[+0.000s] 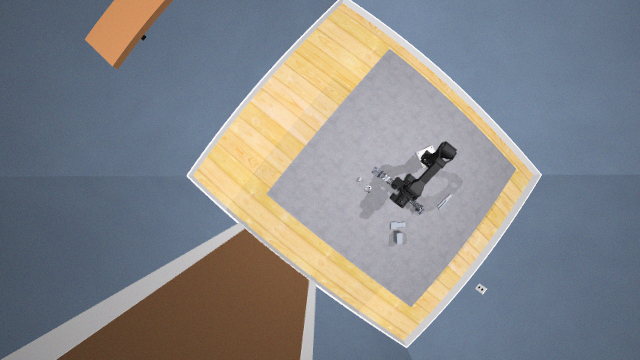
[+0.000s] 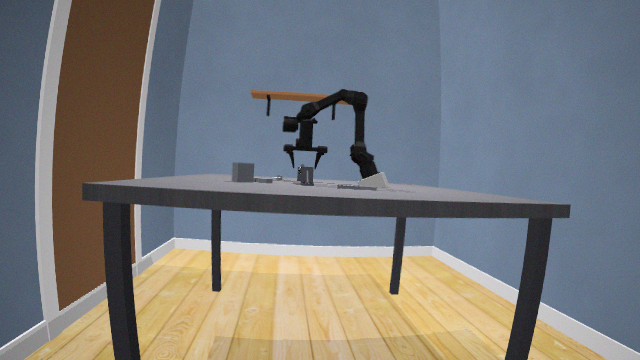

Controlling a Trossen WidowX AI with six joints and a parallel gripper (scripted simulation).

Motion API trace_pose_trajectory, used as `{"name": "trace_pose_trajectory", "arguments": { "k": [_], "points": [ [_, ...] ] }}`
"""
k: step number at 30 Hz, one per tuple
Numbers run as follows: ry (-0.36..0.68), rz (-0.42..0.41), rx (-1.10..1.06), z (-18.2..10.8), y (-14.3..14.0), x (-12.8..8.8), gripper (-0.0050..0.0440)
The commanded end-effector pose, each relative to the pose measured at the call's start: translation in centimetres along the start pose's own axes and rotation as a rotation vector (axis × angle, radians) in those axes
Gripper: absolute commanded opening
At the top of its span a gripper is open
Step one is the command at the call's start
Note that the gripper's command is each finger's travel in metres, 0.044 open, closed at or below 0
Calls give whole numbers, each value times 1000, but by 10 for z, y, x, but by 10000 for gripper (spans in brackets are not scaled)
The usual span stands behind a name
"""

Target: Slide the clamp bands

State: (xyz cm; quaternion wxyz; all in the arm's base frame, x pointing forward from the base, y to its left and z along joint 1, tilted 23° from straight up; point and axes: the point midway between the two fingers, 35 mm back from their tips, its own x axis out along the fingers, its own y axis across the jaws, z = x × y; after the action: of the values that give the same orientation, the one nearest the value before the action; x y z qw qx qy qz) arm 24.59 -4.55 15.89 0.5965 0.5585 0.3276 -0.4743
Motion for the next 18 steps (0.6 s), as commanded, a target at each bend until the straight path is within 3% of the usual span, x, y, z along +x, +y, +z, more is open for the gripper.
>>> {"name": "trace_pose_trajectory", "arguments": {
  "k": [1,7,9,12,18],
  "points": [
    [-5,6,2,0,1,-2,440],
    [0,4,0,0,1,-1,440],
    [55,49,23,-8,14,-5,392],
    [61,67,-173,3,20,-13,320],
    [36,59,-466,26,19,-23,287]
  ]
}}
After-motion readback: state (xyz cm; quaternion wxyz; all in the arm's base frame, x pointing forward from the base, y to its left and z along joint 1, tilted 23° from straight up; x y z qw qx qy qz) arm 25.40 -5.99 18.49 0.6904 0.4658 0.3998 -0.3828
